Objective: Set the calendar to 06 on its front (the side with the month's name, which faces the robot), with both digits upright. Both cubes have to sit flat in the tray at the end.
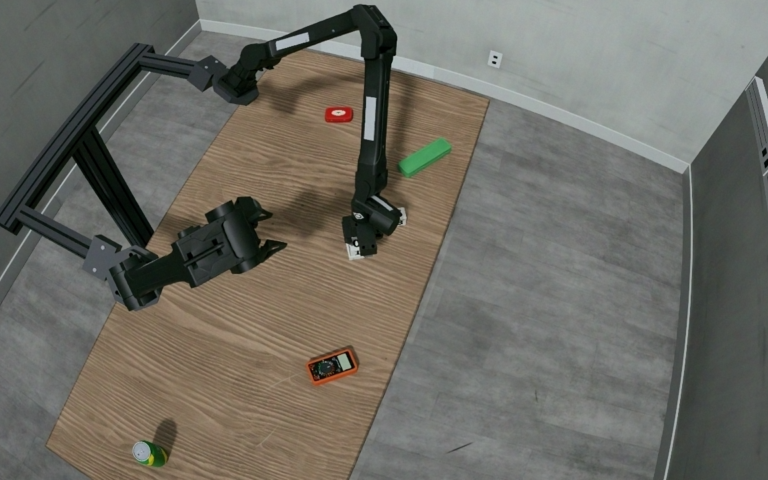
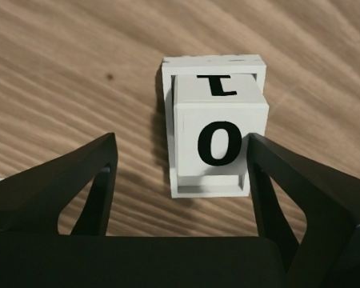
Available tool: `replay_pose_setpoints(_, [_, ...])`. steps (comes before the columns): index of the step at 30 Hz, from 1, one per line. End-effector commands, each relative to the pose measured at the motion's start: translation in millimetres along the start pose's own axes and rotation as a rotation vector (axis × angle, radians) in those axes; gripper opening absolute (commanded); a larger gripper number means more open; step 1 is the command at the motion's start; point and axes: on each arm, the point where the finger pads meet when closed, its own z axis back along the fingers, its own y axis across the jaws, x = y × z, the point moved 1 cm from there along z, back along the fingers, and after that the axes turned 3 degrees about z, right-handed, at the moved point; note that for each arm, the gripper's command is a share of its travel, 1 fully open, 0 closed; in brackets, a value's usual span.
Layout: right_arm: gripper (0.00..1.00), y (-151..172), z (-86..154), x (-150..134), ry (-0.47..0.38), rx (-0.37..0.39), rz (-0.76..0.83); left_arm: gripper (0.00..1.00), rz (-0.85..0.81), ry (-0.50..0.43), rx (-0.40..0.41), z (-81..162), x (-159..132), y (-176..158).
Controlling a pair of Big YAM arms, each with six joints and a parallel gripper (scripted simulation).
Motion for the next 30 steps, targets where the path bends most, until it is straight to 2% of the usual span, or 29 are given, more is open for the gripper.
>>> replay_pose_setpoints(1, [1.00, -1.8, -1.6, 4.8, -0.016, -0.009, -0.008, 0.64, 0.008, 0.011, -0.001, -19.1, -4.1, 4.5])
replay_pose_setpoints(10, [1.00, -1.8, -1.6, 4.8, -0.016, -0.009, -0.008, 0.64, 0.011, 0.009, -0.003, -32.6, -4.2, 4.1])
replay_pose_setpoints(19, [1.00, -1.8, -1.6, 4.8, -0.016, -0.009, -0.008, 0.64, 0.019, 0.009, -0.003, -32.6, -4.2, 4.1])
replay_pose_setpoints(20, [1.00, -1.8, -1.6, 4.8, -0.016, -0.009, -0.008, 0.64, 0.004, 0.000, 0.001, -20.4, 1.2, 2.2])
replay_pose_setpoints(22, [1.00, -1.8, -1.6, 4.8, -0.016, -0.009, -0.008, 0.64, 0.035, -0.021, 0.008, -15.7, 7.7, 1.0])
replay_pose_setpoints(24, [1.00, -1.8, -1.6, 4.8, -0.016, -0.009, -0.008, 0.64, 0.031, -0.078, -0.002, 4.6, 29.5, -16.2])
replay_pose_setpoints(25, [1.00, -1.8, -1.6, 4.8, -0.016, -0.009, -0.008, 0.64, 0.021, -0.075, -0.026, 9.4, 26.7, -25.9])
replay_pose_setpoints(27, [1.00, -1.8, -1.6, 4.8, -0.016, -0.009, -0.008, 0.64, 0.009, -0.043, -0.023, 14.7, 18.3, -28.6])
replay_pose_setpoints(28, [1.00, -1.8, -1.6, 4.8, -0.016, -0.009, -0.008, 0.64, 0.017, -0.045, -0.006, 24.8, 18.4, -19.3])
replay_pose_setpoints(30, [1.00, -1.8, -1.6, 4.8, -0.016, -0.009, -0.008, 0.64, 0.013, -0.028, 0.002, 27.3, 13.9, -18.6])
